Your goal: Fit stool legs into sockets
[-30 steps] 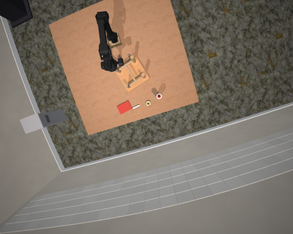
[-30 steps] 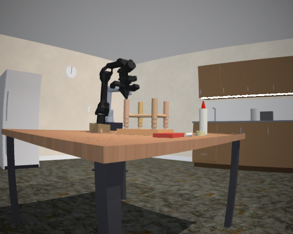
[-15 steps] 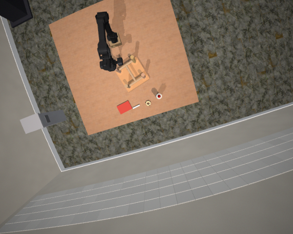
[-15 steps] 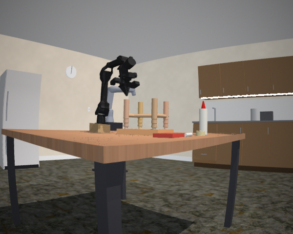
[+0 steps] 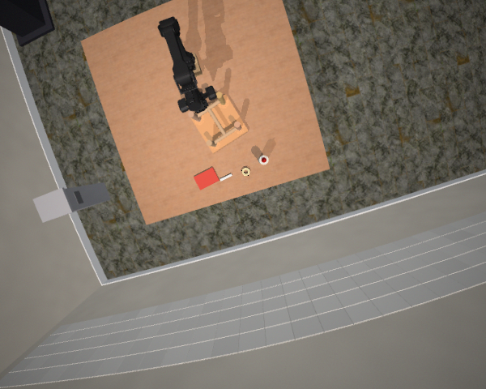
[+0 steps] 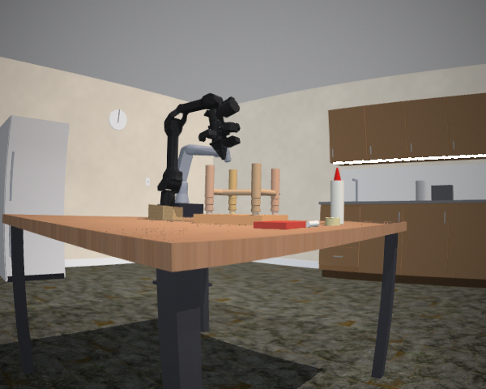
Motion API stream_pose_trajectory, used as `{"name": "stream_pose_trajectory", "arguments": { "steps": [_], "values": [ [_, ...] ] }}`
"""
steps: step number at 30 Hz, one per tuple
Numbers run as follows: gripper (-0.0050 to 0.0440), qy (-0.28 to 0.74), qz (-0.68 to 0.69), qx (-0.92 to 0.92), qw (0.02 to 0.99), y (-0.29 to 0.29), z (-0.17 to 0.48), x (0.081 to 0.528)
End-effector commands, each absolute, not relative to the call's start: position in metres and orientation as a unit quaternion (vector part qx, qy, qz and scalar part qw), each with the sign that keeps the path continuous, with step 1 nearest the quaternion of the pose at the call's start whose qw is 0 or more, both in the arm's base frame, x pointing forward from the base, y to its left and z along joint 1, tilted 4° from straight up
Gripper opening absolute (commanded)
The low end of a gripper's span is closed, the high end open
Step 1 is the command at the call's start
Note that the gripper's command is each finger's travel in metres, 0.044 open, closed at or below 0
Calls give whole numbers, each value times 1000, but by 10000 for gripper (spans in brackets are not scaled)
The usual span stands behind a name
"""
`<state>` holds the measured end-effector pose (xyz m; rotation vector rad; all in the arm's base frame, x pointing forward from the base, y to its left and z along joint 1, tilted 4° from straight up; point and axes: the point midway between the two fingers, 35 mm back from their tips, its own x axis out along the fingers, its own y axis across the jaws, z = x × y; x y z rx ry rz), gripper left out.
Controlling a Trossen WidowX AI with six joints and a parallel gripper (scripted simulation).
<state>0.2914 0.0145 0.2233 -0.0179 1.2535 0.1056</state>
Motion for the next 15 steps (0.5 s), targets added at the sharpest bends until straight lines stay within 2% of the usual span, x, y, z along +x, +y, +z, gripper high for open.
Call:
{"name": "stream_pose_trajectory", "arguments": {
  "steps": [1,9,15],
  "values": [
    [0,580,102,-51,807,54,232,278],
    [0,571,181,-112,793,107,240,250],
    [0,571,185,-116,792,109,240,249]
  ]
}}
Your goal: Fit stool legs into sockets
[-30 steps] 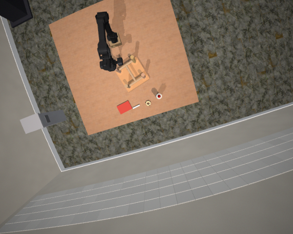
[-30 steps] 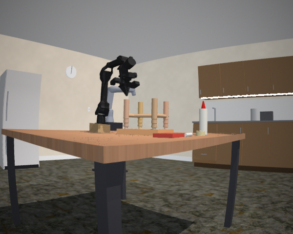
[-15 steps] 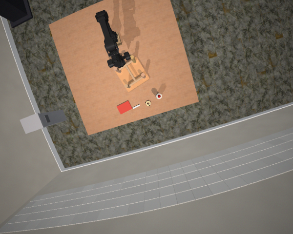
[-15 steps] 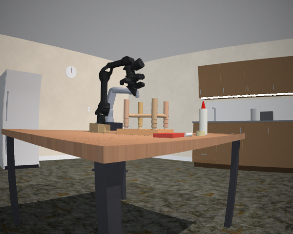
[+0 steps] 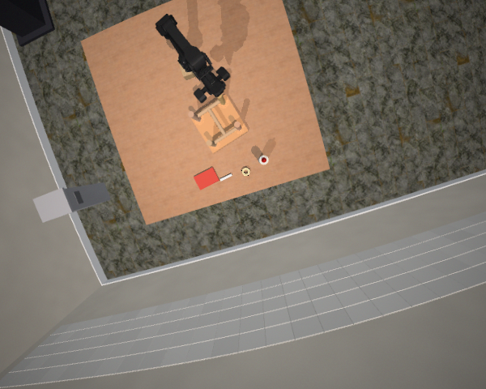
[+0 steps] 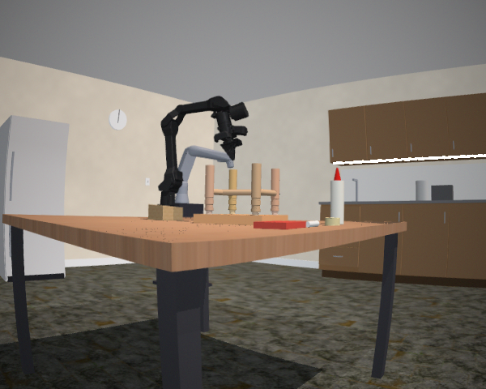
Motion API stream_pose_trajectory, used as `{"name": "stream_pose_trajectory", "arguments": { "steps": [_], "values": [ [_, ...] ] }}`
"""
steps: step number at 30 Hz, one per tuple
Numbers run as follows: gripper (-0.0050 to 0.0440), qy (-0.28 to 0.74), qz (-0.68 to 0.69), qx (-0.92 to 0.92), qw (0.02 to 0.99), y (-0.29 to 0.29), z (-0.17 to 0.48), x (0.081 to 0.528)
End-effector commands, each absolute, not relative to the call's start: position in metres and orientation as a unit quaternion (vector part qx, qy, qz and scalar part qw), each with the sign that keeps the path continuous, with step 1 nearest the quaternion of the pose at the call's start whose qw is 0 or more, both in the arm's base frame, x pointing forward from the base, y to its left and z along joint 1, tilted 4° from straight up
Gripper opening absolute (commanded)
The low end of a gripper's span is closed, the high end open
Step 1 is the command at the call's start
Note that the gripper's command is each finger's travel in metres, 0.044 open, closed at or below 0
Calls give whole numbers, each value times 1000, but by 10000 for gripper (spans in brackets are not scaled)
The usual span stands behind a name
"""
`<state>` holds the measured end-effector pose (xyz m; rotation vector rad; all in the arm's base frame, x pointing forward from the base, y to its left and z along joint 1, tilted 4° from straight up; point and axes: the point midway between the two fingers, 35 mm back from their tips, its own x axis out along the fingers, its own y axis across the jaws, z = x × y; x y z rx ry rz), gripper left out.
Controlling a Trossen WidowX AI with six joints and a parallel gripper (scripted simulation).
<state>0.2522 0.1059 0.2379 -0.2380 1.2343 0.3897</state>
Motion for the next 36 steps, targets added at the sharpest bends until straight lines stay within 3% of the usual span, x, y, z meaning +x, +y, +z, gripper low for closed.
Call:
{"name": "stream_pose_trajectory", "arguments": {
  "steps": [1,36],
  "values": [
    [0,571,185,-116,792,109,240,249],
    [0,571,185,-116,792,112,194,251]
  ]
}}
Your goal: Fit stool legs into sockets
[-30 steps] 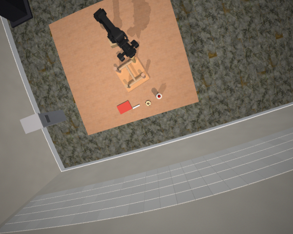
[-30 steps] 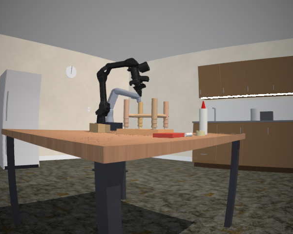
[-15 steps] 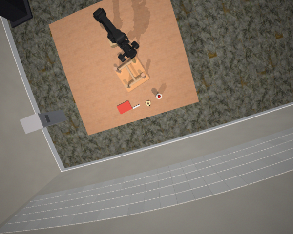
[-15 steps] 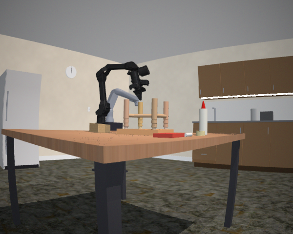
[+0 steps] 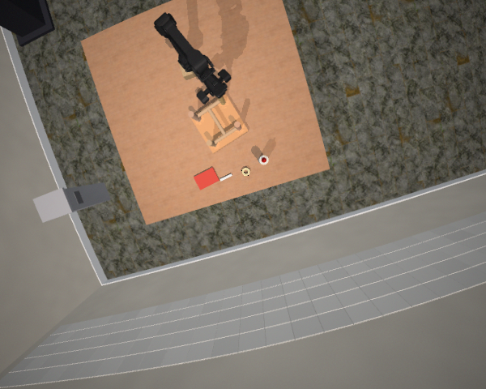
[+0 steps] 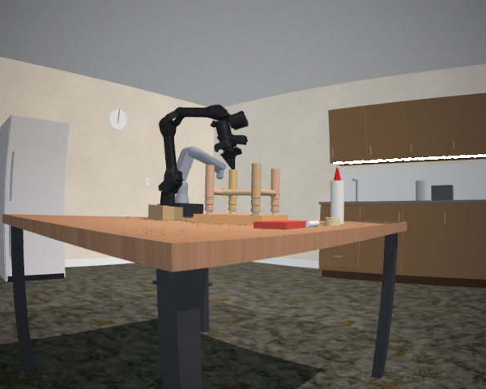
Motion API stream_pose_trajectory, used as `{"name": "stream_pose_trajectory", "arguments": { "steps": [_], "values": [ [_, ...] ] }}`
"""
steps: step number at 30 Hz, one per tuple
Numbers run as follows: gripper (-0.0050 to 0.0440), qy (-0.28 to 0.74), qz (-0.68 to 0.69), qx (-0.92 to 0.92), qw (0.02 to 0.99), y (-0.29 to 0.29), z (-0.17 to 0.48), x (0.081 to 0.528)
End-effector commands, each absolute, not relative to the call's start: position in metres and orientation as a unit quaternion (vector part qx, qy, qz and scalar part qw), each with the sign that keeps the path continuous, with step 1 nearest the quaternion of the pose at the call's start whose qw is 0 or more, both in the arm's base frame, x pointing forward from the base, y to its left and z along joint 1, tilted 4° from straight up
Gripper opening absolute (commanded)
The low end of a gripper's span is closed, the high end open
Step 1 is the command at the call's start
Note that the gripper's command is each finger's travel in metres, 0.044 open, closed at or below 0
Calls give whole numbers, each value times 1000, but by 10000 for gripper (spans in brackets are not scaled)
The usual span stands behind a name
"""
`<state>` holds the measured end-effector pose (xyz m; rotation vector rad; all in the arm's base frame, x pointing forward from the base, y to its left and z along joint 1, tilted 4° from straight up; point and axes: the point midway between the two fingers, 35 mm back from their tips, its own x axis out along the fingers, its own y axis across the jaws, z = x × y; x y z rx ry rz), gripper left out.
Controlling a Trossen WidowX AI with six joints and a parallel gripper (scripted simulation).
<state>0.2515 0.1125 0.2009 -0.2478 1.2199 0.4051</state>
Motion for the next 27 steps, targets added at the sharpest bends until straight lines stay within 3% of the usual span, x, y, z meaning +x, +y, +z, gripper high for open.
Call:
{"name": "stream_pose_trajectory", "arguments": {
  "steps": [1,27],
  "values": [
    [0,571,185,-116,792,112,193,251],
    [0,571,185,-116,792,113,180,251]
  ]
}}
